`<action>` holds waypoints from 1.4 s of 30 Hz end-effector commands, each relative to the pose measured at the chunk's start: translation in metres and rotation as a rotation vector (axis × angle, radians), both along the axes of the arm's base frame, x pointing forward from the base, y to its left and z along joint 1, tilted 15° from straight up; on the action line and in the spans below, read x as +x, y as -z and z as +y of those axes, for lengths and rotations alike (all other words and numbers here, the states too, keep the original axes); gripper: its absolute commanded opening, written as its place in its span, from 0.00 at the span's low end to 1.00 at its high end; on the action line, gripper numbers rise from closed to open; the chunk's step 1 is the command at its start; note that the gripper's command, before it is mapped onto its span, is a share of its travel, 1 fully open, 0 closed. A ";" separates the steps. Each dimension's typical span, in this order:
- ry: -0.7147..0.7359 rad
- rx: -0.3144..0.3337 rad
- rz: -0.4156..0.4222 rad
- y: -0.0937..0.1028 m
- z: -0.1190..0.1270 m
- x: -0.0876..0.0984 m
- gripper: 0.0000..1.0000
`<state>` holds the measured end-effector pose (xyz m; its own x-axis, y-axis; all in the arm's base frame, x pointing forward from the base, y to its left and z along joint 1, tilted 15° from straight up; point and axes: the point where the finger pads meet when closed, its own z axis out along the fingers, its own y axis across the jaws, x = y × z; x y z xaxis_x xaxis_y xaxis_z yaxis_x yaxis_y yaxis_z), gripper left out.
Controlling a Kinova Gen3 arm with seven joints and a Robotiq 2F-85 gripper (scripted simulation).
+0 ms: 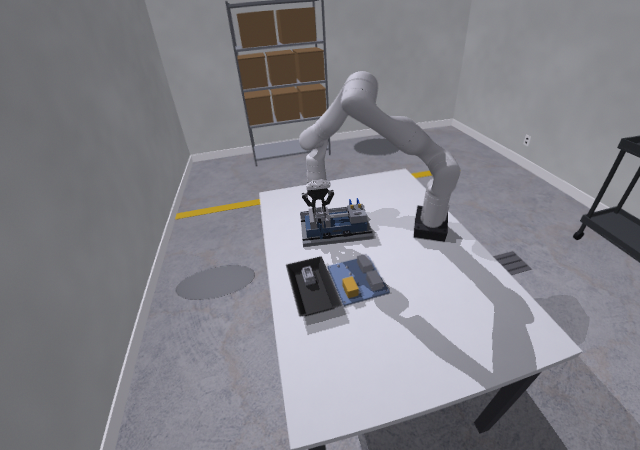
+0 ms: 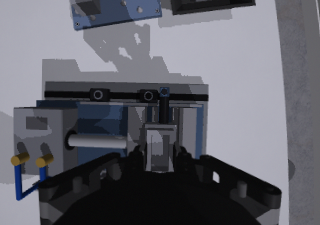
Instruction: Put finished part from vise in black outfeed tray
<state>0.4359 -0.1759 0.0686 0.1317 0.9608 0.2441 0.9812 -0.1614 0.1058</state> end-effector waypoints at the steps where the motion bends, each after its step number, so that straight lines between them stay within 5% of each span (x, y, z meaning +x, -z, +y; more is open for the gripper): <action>1: 0.000 -0.001 -0.001 0.000 0.000 0.000 0.00; 22: 0.000 -0.001 -0.001 -0.003 -0.001 0.000 0.00; 42: 0.000 -0.001 -0.001 -0.031 -0.007 -0.004 0.00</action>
<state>0.4297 -0.1820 0.0931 0.1343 0.9601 0.2451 0.9820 -0.1621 0.0970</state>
